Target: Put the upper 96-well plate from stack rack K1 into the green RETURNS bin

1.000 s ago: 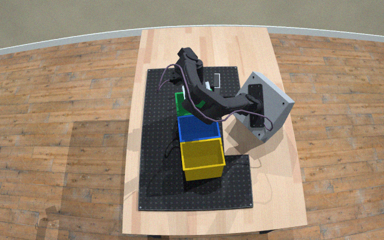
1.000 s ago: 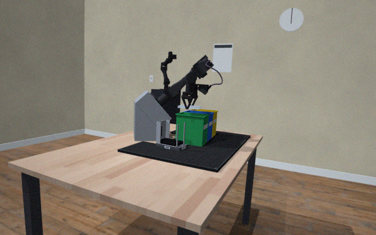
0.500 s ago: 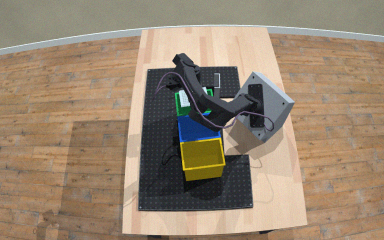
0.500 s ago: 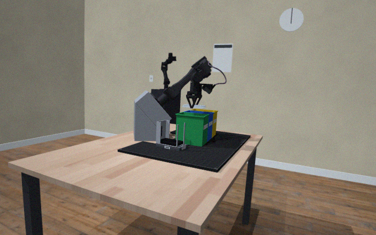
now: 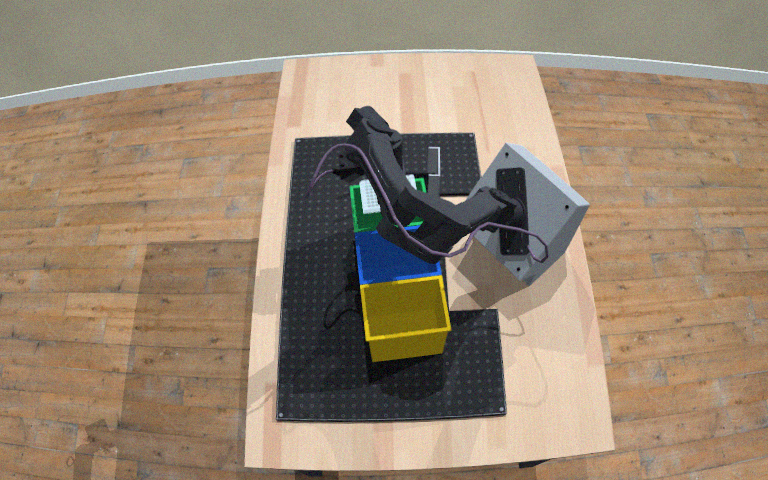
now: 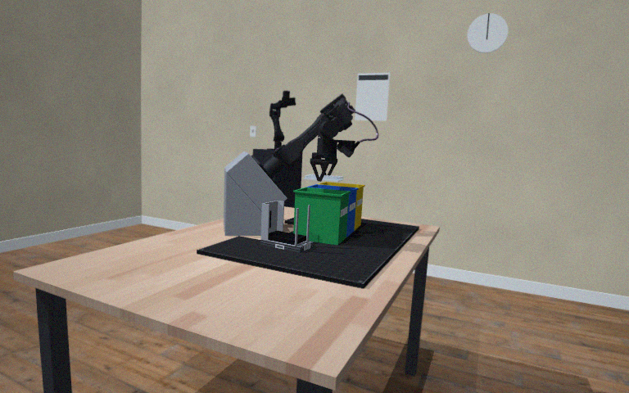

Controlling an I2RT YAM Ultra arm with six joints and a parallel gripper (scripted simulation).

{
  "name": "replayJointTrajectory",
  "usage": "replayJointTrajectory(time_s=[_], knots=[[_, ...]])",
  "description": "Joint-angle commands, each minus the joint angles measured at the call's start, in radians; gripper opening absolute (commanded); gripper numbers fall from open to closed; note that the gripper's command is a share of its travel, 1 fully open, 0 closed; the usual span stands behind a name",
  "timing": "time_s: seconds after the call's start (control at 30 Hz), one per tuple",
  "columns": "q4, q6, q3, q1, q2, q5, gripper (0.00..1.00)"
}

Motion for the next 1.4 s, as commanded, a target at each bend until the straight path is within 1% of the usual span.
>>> replayJointTrajectory(time_s=[0.0,0.17,0.2,0.4,0.43,0.47,0.5,0.53,0.57,0.63,0.7,0.73,0.8,0.9,0.97,1.27,1.37], knots=[[-0.015,-0.01,0.014,-0.027,0.006,-0.014,0.0],[-0.015,-0.012,0.014,-0.029,0.016,-0.014,0.0],[-0.003,-0.006,0.009,-0.019,-0.001,-0.005,0.0],[-0.003,-0.008,0.009,-0.02,0.0,-0.005,0.0],[-0.014,-0.014,0.013,-0.031,0.017,-0.013,0.0],[-0.002,-0.009,0.009,-0.021,0.001,-0.005,0.0],[-0.014,-0.015,0.012,-0.031,0.018,-0.013,0.0],[-0.014,-0.015,0.013,-0.031,0.019,-0.013,0.0],[-0.002,-0.01,0.009,-0.022,0.002,-0.005,0.0],[-0.002,-0.01,0.009,-0.022,0.002,-0.005,0.0],[-0.014,-0.017,0.014,-0.032,0.02,-0.013,0.0],[0.019,0.003,-0.017,-0.027,0.01,-0.014,0.0],[0.037,0.016,-0.027,0.003,-0.003,-0.014,0.0],[0.049,0.025,-0.032,-0.006,-0.006,-0.015,0.0],[0.067,0.04,-0.04,0.019,-0.006,-0.016,0.0],[0.158,0.11,-0.077,0.068,0.022,-0.017,0.0],[0.191,0.134,-0.088,0.085,0.013,-0.017,0.0]])
